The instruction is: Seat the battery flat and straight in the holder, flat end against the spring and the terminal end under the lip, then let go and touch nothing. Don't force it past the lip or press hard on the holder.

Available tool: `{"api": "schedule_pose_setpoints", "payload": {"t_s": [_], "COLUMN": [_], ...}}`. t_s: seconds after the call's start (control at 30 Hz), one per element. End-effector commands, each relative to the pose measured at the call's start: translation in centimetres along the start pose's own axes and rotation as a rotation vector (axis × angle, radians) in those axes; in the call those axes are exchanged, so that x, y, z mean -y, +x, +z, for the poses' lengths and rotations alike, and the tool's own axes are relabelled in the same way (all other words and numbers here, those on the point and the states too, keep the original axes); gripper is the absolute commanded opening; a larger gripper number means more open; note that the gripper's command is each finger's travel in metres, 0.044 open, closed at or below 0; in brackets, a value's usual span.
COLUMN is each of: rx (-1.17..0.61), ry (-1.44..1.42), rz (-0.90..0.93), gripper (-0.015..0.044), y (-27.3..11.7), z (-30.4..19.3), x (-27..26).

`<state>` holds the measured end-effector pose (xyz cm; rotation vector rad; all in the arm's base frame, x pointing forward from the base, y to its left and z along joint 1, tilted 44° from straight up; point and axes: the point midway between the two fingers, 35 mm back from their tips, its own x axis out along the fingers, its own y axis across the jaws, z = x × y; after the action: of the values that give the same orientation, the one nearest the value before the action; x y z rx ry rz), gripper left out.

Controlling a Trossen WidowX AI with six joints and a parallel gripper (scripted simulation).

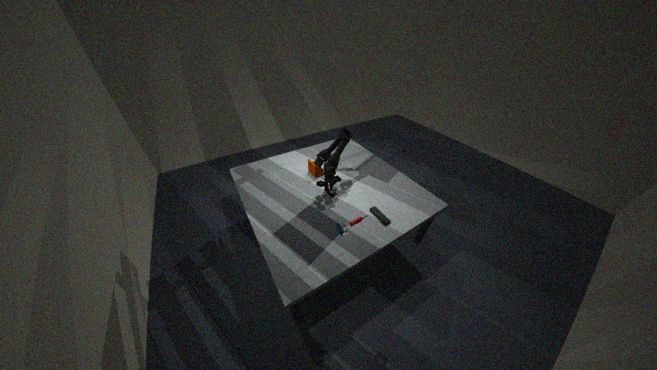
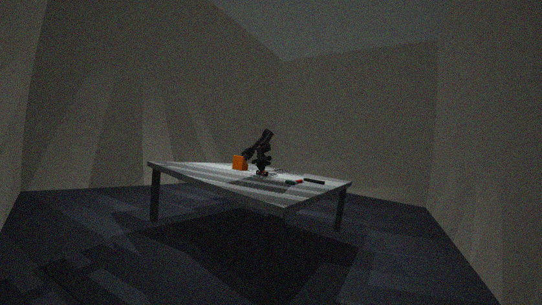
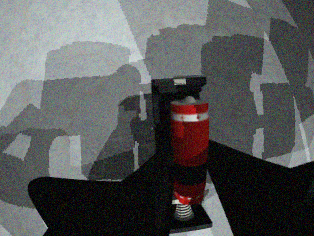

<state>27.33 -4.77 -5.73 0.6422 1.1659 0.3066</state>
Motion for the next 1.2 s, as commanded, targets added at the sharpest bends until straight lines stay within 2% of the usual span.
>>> {"api": "schedule_pose_setpoints", "payload": {"t_s": [0.0,1.17], "rx": [-0.044,-0.26], "ry": [0.004,-0.023], "rz": [-0.01,-0.009], "gripper": [0.0071,0.0071], "y": [0.31,0.55], "z": [-0.5,-0.3], "x": [0.24,-0.38]}}
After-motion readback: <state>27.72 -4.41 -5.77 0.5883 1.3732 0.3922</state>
